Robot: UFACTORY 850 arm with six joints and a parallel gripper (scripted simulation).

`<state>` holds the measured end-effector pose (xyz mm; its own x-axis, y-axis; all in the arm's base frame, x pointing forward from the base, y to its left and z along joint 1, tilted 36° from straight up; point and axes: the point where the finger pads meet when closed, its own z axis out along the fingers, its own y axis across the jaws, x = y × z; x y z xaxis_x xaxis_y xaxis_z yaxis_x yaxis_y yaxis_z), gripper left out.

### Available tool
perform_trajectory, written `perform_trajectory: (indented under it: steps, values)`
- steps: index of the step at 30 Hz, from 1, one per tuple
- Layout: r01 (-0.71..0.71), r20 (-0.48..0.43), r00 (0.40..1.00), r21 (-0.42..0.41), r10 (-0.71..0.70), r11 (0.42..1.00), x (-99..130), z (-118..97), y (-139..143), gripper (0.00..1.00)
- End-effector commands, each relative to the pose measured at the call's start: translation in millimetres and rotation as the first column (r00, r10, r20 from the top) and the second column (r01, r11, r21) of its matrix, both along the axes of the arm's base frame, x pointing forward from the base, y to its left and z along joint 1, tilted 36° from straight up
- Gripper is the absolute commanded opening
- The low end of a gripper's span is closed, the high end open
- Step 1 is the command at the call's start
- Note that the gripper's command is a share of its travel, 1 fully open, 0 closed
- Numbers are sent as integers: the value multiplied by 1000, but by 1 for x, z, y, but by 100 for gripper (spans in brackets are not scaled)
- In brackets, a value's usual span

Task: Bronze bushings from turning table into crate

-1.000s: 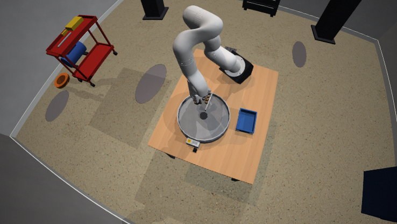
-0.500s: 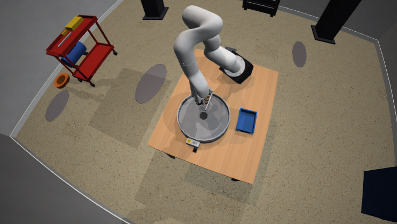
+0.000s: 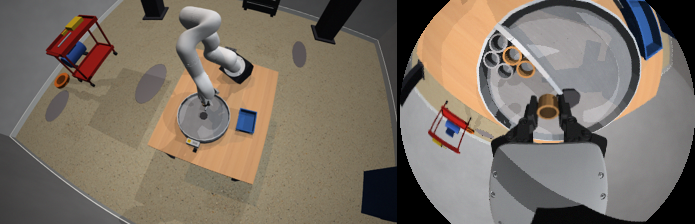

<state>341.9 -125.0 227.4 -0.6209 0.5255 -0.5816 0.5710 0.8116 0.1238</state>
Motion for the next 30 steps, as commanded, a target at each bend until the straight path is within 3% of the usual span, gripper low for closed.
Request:
perform_trajectory:
  steps: [1, 13, 15, 30]
  values:
    - [27, -22, 999, -31, -28, 999, 6, -8, 31, 0]
    - [27, -22, 999, -31, -28, 999, 16, -33, 115, 0]
    - [27, -22, 999, -31, -28, 999, 16, -33, 115, 0]
    - [27, -22, 999, -31, -28, 999, 29, -67, 231, 0]
